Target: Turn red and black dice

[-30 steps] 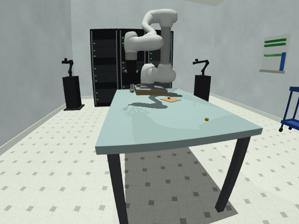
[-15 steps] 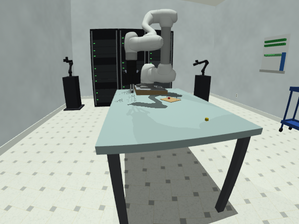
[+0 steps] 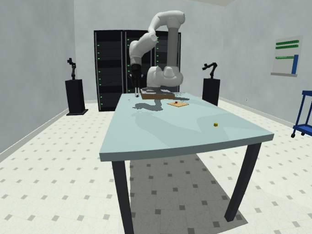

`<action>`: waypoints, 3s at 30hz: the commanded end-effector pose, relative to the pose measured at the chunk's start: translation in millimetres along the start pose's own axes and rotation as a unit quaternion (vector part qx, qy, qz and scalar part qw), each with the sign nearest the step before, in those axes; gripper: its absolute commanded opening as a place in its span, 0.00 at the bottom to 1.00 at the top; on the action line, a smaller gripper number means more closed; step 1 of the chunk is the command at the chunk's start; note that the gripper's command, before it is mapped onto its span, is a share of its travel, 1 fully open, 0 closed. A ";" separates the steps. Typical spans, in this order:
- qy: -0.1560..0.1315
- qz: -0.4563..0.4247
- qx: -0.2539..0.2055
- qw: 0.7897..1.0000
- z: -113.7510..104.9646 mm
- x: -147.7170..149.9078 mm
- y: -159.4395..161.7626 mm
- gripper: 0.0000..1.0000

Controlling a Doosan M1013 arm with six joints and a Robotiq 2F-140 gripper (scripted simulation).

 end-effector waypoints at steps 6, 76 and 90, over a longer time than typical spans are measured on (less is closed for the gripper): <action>0.044 -0.005 -0.117 0.992 3.5 -0.6 -18.7 0.16; 0.075 0.000 -0.335 0.939 85.0 -9.5 -79.7 0.16; 0.075 0.000 -0.335 0.939 85.0 -9.5 -79.7 0.16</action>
Point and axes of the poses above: the point where the finger pads meet when closed, its own z axis out along the fingers, its own x axis across the jaws, y = z × x, the point moved 5 cm from there along -z, back along the fingers, and after that the axes turned 9 degrees about z, right-handed, at the moved point
